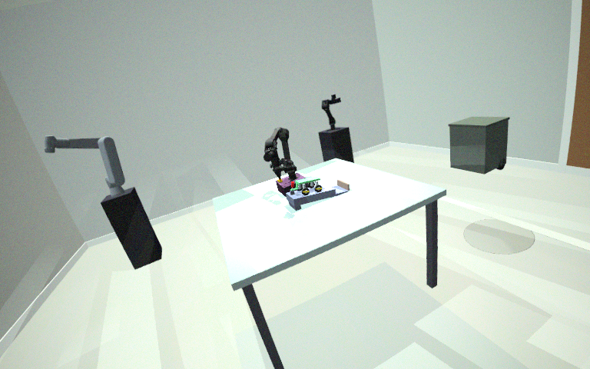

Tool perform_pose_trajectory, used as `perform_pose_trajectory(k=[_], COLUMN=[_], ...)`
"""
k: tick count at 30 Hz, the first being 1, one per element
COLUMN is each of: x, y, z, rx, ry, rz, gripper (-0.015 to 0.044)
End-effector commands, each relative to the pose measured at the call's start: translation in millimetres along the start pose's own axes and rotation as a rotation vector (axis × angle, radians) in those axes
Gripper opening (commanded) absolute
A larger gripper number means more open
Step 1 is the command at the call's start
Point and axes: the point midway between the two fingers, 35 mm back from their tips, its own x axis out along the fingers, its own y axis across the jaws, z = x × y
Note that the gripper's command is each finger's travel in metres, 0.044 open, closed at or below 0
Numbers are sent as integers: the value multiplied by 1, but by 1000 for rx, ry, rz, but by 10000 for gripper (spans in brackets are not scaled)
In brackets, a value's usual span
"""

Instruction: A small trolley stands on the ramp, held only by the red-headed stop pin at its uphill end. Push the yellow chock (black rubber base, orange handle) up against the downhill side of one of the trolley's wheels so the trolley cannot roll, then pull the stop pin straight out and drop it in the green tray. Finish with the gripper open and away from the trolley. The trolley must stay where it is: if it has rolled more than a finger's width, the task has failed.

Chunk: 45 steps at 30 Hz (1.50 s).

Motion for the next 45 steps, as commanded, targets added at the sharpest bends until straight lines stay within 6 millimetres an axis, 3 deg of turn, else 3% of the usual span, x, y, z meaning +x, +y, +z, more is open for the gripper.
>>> perform_pose_trajectory(k=[1, 45], x=[0, 9], y=[-2, -30], z=[8, 147], rx=[-23, -51], ry=[4, -11], rz=[0, -3], gripper=[0, 0])
